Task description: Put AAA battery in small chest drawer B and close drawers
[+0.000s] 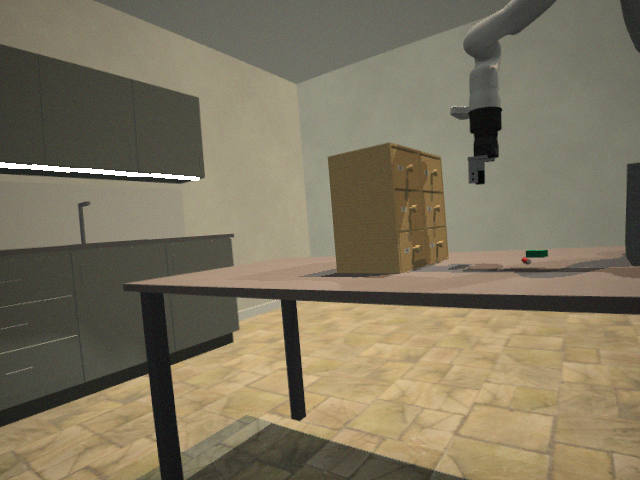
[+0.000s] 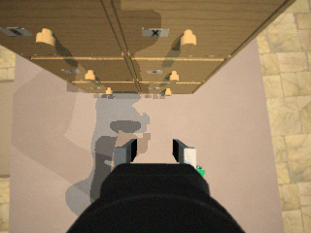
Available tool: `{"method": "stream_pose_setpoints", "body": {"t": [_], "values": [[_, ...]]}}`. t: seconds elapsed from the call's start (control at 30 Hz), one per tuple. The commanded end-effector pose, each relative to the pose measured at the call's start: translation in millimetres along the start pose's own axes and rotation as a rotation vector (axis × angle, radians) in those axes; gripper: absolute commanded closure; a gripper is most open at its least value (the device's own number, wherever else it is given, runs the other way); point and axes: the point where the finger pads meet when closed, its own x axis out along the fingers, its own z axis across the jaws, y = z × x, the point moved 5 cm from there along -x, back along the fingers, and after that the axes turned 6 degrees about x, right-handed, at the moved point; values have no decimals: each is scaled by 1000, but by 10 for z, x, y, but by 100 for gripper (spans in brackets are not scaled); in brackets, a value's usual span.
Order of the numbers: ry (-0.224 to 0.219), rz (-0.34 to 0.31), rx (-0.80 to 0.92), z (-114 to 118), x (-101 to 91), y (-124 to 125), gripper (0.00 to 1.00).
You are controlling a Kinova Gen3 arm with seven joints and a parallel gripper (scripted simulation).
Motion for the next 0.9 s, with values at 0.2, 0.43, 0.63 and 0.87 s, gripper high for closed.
{"method": "stream_pose_setpoints", "body": {"t": [0.2, 0.43, 0.63, 0.87], "values": [[12, 59, -5, -35, 103, 15, 0], [16, 100, -5, -36, 172, 39, 0], [22, 154, -5, -40, 269, 71, 0], [28, 214, -4, -42, 375, 106, 0]]}}
